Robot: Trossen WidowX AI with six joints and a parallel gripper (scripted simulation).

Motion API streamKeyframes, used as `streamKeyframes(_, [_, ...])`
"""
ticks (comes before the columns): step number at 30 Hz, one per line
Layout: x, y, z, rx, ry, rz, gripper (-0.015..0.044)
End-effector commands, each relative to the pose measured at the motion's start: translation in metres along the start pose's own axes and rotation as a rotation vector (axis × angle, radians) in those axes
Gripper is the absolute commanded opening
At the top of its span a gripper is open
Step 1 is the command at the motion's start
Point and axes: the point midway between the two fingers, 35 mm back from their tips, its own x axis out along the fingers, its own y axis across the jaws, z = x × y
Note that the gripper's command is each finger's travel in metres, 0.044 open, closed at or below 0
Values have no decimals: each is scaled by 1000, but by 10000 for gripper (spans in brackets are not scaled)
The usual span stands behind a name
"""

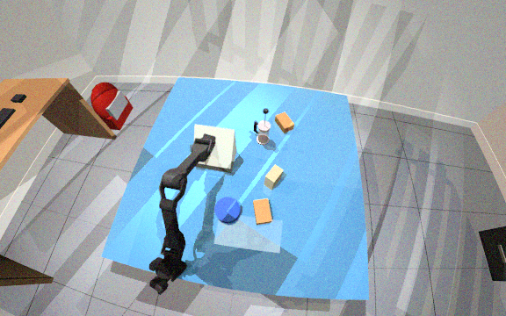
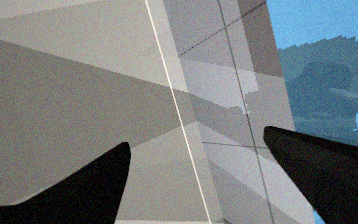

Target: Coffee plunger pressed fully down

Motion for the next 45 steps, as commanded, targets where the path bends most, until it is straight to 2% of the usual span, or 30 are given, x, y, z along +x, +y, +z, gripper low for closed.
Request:
streamKeyframes(1, [-12, 1, -20, -32, 46, -14, 440])
streamKeyframes(4, [-18, 1, -33, -38, 71, -22, 440])
streamKeyframes(9, [-40, -18, -86, -86, 173, -75, 440])
streamKeyframes(20, [-139, -94, -214, -363, 467, -236, 440])
streamKeyframes(27, [-237, -144, -281, -573, 706, -305, 440])
streamKeyframes(33, [-336, -177, -319, -770, 931, -306, 440])
streamKeyframes(40, [-447, -199, -331, -972, 1183, -248, 440])
streamKeyframes(45, [-539, -213, -322, -1177, 1385, -130, 440])
